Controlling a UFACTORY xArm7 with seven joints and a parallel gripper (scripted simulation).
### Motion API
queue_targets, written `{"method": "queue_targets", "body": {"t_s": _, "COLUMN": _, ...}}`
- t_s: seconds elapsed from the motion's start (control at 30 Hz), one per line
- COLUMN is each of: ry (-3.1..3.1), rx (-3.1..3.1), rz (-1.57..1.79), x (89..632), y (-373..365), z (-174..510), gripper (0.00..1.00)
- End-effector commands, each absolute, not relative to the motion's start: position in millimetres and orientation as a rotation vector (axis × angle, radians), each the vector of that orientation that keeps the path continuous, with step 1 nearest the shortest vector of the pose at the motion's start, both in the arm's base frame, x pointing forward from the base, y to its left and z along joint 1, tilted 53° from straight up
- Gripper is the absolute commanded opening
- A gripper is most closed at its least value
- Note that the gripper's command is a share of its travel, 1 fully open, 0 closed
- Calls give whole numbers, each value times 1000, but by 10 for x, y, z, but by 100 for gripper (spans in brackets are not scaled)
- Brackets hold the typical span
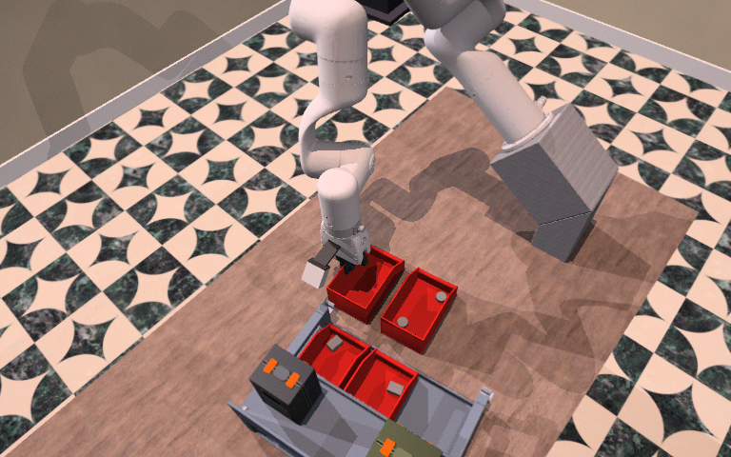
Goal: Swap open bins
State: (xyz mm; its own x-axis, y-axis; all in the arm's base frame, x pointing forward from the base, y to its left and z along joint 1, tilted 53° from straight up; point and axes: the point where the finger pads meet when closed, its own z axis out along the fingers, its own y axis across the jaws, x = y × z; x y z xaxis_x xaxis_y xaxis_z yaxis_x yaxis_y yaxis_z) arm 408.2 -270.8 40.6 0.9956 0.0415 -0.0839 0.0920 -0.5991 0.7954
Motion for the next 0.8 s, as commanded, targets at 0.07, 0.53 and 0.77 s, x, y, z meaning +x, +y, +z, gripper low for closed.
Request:
{"method": "queue_targets", "body": {"t_s": 0.07, "ry": 95, "rx": 2214, "rz": -67, "x": 4097, "y": -2698, "z": 407, "gripper": 0}}
{"method": "queue_targets", "body": {"t_s": 0.53, "ry": 95, "rx": 2214, "rz": -67, "x": 4097, "y": -2698, "z": 407, "gripper": 26}}
{"method": "queue_targets", "body": {"t_s": 0.77, "ry": 95, "rx": 2214, "rz": -67, "x": 4097, "y": -2698, "z": 407, "gripper": 26}}
